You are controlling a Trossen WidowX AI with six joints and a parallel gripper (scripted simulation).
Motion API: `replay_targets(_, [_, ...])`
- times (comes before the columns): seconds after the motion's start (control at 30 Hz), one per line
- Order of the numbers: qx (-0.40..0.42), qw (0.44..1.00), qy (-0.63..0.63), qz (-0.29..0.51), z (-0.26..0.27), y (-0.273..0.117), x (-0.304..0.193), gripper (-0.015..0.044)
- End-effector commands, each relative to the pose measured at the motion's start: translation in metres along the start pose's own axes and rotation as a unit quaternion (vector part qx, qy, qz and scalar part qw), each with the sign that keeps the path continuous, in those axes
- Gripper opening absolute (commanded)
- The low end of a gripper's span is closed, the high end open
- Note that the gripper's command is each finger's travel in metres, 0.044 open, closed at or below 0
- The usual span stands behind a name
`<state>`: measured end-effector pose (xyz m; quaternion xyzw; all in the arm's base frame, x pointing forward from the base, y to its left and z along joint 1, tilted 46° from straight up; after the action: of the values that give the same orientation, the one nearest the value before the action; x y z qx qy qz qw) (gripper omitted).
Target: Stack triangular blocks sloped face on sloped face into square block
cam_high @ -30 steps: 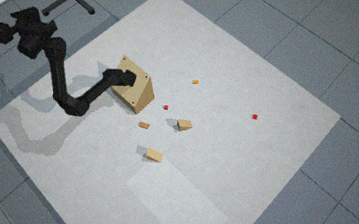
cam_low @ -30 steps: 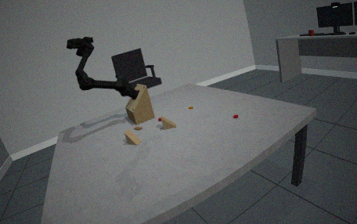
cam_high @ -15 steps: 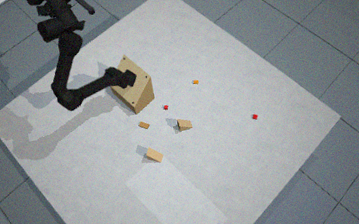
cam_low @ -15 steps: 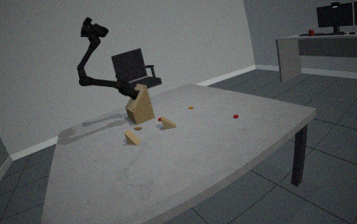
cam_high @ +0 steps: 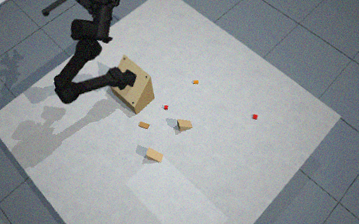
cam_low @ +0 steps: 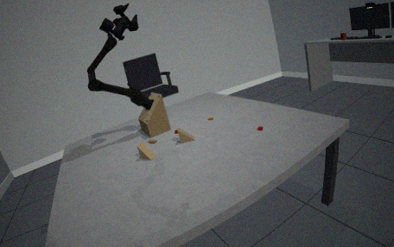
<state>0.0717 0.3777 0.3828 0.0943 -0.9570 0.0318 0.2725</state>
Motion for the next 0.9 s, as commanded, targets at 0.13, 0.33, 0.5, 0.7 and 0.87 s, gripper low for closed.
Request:
replay_targets(0.13, [-0.031,0.974,0.090,0.204,-0.010,-0.032,-0.108,0.0440])
replay_targets(0.33, [-0.064,0.915,0.156,0.366,-0.012,-0.084,-0.187,0.0440])
replay_targets(0.5, [-0.092,0.842,0.206,0.490,-0.006,-0.142,-0.241,0.0440])
replay_targets(0.7, [-0.121,0.727,0.263,0.622,0.010,-0.224,-0.288,0.0440])
replay_targets(0.87, [-0.140,0.613,0.305,0.716,0.030,-0.298,-0.310,0.0440])
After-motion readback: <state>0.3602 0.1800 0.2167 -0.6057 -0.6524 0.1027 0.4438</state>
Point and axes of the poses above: the point midway between the two fingers, 35 mm back from their tips, its own y axis out along the fingers, its own z axis across the jaws, x = y × z, the point moved 3 cm from there along -y, back along the fingers, and after that the axes turned 1 degree about y, right-handed, at the moved point
